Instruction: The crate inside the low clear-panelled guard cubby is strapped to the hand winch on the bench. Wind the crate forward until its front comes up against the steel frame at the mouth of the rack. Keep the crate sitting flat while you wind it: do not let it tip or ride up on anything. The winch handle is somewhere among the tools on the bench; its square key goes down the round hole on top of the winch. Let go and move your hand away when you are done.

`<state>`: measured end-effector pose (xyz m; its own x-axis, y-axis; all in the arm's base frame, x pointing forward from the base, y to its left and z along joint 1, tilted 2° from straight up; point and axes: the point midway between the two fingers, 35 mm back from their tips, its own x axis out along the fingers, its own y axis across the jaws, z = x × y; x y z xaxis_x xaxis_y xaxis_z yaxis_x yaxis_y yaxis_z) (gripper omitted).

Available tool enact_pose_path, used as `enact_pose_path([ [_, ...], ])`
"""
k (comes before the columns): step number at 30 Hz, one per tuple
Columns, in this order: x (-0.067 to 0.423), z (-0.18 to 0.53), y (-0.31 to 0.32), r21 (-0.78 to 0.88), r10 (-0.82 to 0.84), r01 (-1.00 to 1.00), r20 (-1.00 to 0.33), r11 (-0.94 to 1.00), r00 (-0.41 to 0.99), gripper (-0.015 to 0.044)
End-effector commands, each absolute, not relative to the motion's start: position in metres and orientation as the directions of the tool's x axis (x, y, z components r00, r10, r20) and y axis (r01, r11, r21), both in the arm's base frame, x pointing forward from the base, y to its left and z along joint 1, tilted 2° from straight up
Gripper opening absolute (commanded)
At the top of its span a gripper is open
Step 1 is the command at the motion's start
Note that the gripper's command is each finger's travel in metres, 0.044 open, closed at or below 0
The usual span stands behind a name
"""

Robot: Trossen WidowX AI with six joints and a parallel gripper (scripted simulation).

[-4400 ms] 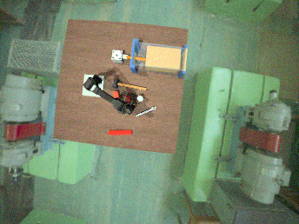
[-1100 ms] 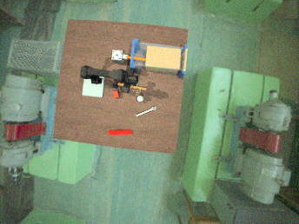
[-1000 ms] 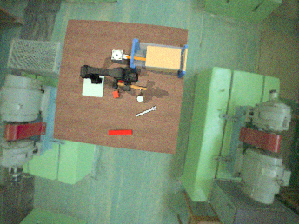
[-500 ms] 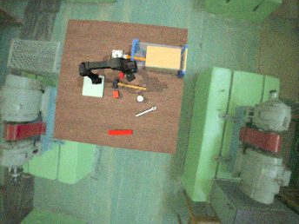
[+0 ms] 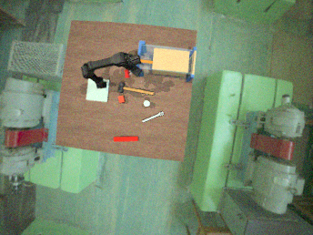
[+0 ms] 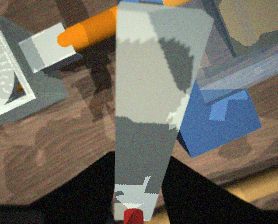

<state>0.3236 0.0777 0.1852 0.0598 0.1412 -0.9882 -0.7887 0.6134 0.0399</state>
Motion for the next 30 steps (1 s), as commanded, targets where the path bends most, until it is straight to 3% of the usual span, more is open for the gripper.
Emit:
enact_pose_path([
  [1, 0.317, 0.184, 0.091, 0.046, 0.151, -0.87, -0.988, 0.49, 0.033, 0.0],
  [12, 0.291, 0.181, 0.128, 0.072, 0.139, -0.997, -0.988, 0.021, -0.068, 0.0],
  [23, 0.262, 0.18, 0.159, 0.094, 0.108, -0.887, -0.981, -0.452, -0.159, 0.0],
  [30, 0.258, 0.18, 0.163, 0.096, 0.103, -0.856, -0.98, -0.509, -0.171, 0.0],
])
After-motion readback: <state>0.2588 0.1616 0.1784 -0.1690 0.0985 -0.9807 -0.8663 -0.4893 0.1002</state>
